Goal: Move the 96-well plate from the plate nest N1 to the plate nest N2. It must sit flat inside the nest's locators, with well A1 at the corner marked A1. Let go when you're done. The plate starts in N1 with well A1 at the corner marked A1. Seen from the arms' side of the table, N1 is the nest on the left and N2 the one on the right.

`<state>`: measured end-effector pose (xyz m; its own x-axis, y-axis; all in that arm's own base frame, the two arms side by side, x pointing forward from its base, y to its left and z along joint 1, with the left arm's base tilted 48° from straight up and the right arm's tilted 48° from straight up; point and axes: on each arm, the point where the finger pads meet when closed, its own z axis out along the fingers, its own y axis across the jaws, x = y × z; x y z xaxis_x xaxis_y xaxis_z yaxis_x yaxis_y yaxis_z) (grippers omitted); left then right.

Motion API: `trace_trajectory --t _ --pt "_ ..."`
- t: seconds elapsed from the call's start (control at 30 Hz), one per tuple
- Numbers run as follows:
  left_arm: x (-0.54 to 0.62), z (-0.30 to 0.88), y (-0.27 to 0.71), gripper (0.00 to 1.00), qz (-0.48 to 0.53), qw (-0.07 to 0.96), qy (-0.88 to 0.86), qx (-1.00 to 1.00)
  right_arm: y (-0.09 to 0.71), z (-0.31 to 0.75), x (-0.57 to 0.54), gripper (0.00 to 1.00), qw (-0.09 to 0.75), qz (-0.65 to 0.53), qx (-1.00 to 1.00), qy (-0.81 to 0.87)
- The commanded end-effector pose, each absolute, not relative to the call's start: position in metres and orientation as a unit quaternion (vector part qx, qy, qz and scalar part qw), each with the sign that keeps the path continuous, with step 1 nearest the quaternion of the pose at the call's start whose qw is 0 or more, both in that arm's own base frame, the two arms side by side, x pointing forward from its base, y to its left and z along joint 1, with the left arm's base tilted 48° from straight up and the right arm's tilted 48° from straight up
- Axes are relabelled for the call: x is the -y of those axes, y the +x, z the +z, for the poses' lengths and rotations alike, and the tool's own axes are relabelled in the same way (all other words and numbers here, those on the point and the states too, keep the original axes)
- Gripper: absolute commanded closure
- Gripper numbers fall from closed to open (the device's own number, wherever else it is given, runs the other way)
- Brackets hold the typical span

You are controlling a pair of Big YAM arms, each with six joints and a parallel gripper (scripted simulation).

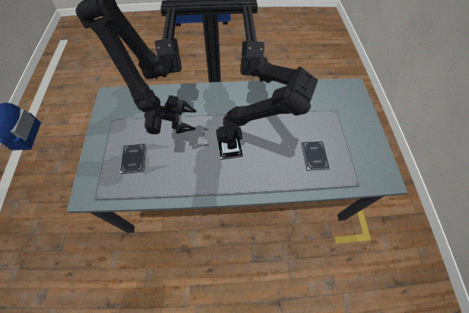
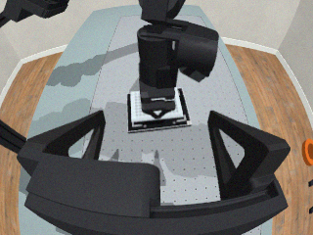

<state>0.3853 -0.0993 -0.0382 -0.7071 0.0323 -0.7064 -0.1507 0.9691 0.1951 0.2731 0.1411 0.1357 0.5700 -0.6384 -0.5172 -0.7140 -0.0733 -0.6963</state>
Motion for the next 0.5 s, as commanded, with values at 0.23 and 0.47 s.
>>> trace_trajectory --t 0.23,0.47 --pt "0.0999 -0.0456 0.3883 0.22 0.119 0.381 -0.032 -0.916 0.2753 0.1408 -0.1423 0.0 0.504 0.032 -0.453 -0.735" --pt "0.1013 -0.0418 0.3871 0.22 0.117 0.383 -0.03 -0.916 0.2753 0.1408 -0.1423 0.0 0.504 0.032 -0.453 -0.735"
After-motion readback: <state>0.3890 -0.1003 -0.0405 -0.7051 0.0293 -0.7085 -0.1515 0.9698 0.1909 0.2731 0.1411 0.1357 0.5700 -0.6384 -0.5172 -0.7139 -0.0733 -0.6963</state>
